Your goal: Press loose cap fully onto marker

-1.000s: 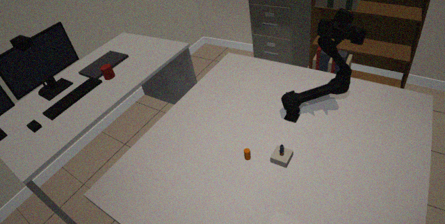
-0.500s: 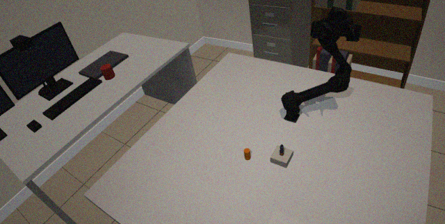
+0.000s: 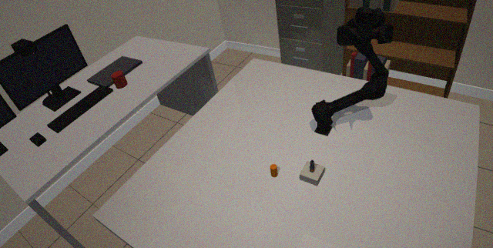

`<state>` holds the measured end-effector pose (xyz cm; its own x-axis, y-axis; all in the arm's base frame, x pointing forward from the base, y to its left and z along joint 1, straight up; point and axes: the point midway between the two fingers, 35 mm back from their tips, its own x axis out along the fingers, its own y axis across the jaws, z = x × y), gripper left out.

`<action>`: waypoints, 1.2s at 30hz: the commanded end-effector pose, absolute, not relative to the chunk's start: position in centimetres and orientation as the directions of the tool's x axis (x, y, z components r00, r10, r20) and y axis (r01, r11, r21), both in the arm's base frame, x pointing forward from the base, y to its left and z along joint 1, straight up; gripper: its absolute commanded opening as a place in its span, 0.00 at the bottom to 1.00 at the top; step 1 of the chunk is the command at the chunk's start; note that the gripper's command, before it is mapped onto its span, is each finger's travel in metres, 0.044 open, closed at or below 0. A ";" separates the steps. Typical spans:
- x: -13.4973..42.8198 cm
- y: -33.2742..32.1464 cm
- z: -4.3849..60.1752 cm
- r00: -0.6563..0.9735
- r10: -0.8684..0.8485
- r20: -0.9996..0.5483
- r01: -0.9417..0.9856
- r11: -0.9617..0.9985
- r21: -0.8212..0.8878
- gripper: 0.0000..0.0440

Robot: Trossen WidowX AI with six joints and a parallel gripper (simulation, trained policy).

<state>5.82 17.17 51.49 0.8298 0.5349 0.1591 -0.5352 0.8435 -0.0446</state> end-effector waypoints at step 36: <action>9.4 12.1 50.2 0.814 0.580 0.044 -0.568 0.776 0.273 0.75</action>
